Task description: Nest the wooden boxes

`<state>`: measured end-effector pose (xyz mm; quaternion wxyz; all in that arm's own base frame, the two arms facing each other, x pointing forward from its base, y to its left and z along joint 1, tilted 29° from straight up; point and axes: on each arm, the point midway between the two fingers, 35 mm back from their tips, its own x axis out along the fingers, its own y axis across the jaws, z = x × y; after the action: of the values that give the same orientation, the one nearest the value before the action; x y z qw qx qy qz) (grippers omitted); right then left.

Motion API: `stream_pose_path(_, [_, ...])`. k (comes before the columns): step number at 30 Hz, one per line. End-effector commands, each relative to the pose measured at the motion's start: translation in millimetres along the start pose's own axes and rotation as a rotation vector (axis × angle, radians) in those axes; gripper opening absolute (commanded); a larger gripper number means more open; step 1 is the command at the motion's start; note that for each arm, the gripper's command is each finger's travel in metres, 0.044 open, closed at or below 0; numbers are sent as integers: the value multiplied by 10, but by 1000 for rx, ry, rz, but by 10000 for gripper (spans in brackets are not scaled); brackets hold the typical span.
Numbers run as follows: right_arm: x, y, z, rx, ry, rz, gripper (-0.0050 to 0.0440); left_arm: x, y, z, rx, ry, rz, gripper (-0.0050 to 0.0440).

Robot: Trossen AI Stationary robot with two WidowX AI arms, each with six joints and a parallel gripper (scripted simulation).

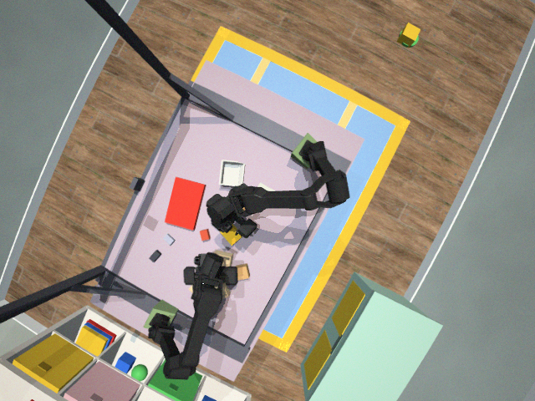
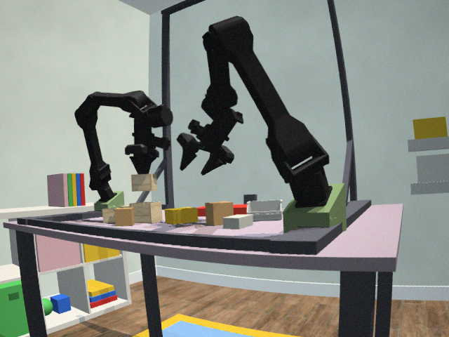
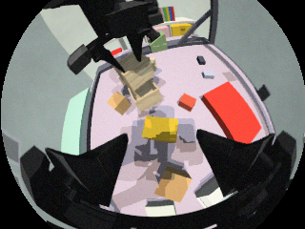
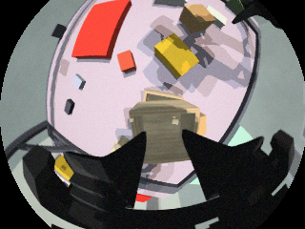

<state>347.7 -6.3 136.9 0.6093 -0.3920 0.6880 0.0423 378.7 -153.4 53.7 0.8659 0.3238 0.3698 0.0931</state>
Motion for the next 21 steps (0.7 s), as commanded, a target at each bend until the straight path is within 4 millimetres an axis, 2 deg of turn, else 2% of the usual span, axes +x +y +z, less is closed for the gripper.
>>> stream_pose_path(1, [-85,-50,6,7,-25,-12,285,-24,-116,87,7,-89,25,400])
stream_pose_path(12, [-85,-50,6,7,-25,-12,285,-95,-272,212,-23,-220,71,400])
stream_pose_path(21, [-85,-50,6,7,-25,-12,285,-203,-411,220,-31,-318,126,400])
